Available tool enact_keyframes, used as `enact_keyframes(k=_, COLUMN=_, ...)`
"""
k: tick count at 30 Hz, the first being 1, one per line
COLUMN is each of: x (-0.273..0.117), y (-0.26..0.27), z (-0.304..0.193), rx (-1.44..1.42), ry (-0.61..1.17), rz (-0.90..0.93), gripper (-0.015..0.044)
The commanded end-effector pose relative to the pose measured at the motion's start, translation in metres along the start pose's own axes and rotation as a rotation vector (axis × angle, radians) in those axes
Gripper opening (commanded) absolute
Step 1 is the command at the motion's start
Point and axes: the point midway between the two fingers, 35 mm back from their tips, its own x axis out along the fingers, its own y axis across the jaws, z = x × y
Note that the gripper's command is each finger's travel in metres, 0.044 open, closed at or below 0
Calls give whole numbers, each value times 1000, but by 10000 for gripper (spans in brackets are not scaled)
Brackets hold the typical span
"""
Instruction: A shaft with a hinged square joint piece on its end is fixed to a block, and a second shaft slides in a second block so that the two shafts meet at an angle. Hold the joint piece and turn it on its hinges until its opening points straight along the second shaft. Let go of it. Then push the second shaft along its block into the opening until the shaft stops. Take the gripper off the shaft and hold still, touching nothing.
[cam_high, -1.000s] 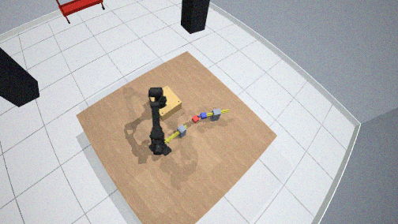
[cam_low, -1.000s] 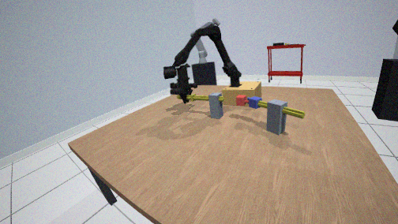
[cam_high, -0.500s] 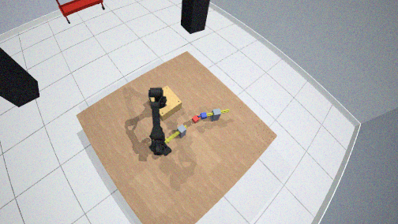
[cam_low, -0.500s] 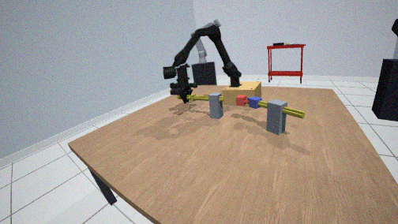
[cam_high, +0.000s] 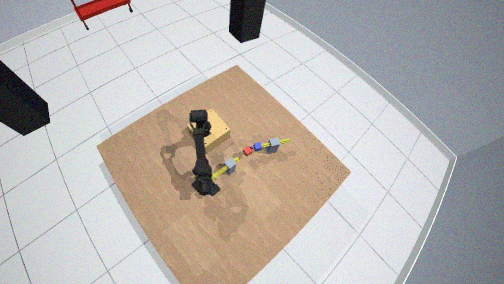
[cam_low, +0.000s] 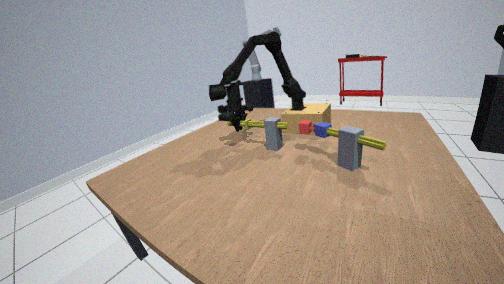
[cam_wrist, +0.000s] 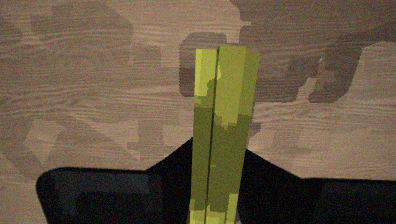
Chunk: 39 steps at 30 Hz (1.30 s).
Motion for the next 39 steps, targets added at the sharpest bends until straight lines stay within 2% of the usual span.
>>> enact_keyframes(k=1, x=0, y=0, z=-7, rx=2, ry=3, rz=-2, gripper=0)
enact_keyframes(k=39, x=1, y=0, z=-66, rx=2, ry=8, rz=-4, gripper=0)
